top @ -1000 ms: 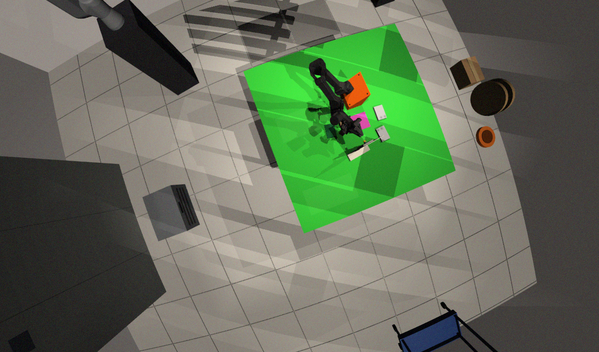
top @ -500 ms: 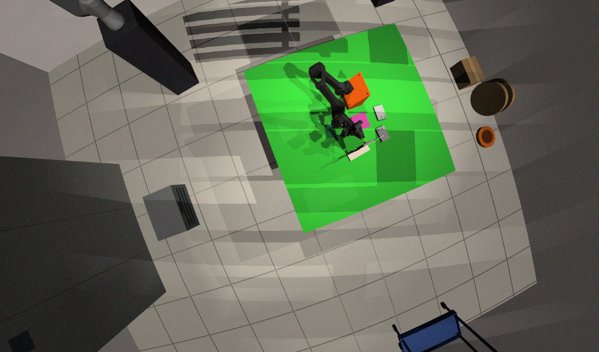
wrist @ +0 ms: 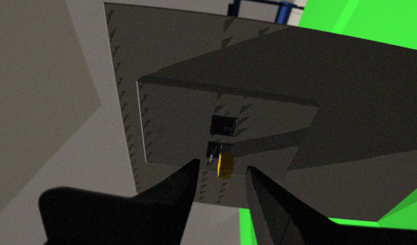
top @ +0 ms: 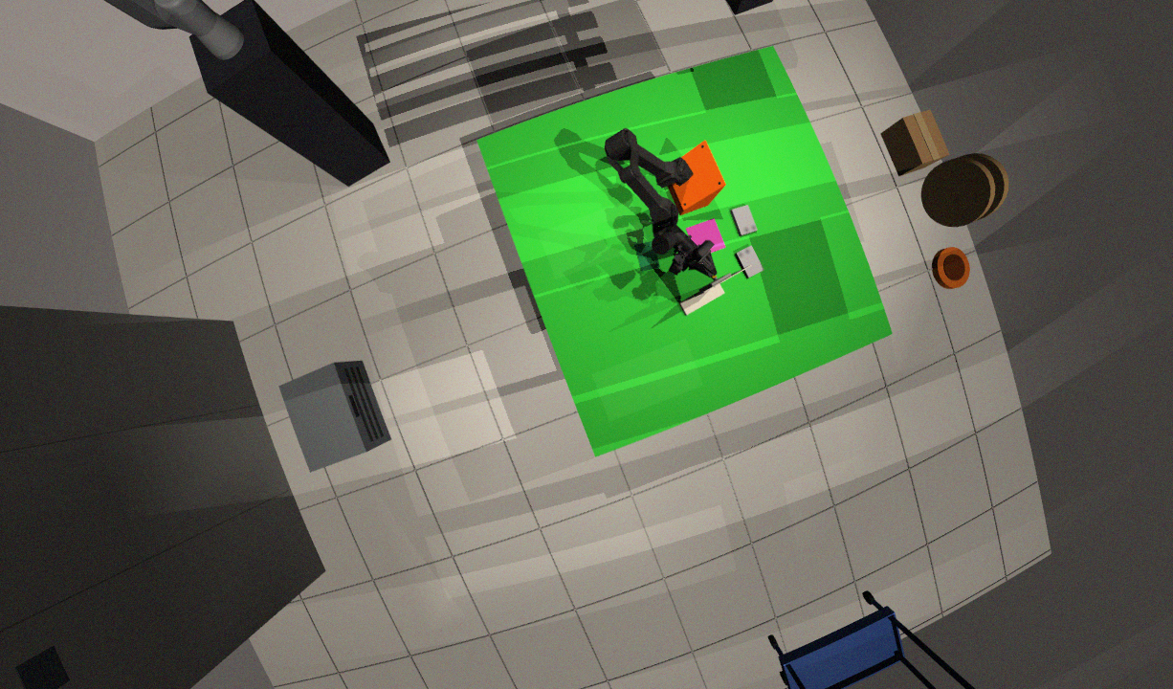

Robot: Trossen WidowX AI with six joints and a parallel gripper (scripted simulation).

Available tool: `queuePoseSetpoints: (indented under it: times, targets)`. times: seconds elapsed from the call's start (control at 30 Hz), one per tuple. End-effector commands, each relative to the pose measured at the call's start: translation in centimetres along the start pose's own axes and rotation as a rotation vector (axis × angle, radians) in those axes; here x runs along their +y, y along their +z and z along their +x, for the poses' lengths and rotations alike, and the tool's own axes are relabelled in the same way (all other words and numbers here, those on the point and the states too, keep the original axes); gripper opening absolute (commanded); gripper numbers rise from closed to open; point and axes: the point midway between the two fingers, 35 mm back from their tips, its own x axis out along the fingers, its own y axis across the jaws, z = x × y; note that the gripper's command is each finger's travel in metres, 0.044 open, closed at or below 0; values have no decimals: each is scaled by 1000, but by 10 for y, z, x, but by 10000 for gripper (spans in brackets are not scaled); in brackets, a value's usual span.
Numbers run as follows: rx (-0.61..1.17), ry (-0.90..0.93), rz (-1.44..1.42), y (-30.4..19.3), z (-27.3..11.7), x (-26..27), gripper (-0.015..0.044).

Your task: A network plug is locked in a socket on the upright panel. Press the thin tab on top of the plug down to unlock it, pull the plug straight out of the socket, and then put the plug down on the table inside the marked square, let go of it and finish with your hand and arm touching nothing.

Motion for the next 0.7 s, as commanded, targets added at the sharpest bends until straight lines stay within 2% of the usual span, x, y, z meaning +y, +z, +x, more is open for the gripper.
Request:
queuePoseSetpoints:
  times: [0.0,0.17,0.67]
  targets:
    - [-8,0,2,3,5,0,156]
    - [-9,0,3,4,9,0,156]
    - [-9,0,3,4,9,0,56]
